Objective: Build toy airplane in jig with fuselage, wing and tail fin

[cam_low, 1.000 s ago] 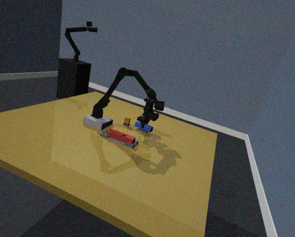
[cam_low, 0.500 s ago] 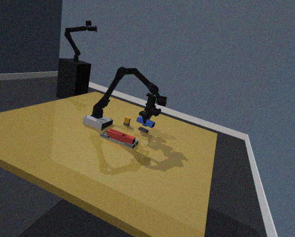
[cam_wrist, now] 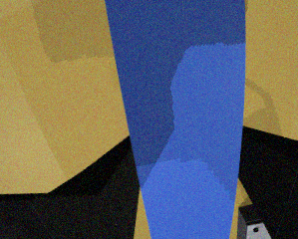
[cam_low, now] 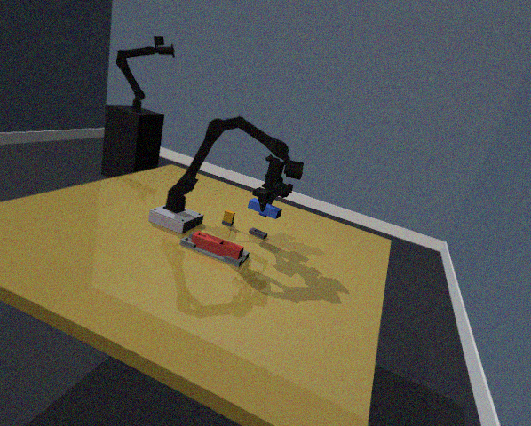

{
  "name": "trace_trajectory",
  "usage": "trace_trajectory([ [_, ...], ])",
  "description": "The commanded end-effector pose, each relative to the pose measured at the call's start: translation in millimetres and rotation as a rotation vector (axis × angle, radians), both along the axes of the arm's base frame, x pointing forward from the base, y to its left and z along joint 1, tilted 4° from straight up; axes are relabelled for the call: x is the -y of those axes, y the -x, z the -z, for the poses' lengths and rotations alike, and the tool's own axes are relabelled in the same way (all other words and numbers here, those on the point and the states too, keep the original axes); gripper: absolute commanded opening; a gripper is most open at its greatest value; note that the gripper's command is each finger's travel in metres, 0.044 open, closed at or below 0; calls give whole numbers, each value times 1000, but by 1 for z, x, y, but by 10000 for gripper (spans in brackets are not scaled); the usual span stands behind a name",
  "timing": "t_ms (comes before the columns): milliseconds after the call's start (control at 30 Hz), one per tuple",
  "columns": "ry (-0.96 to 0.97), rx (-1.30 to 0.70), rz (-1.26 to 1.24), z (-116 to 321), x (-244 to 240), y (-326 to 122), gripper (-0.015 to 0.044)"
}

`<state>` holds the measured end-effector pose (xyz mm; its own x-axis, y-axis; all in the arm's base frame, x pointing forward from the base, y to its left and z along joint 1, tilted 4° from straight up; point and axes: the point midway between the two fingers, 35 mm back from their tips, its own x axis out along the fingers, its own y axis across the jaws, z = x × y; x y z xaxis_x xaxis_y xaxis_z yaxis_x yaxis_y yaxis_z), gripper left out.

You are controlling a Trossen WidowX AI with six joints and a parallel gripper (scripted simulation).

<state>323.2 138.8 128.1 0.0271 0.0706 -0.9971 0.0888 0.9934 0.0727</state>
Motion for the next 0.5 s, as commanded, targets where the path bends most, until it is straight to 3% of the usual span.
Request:
trace_trajectory([
  [0,-9,10,-8,-17,1,2,0],
  [467,-8,5,52,-33,15,2,0],
])
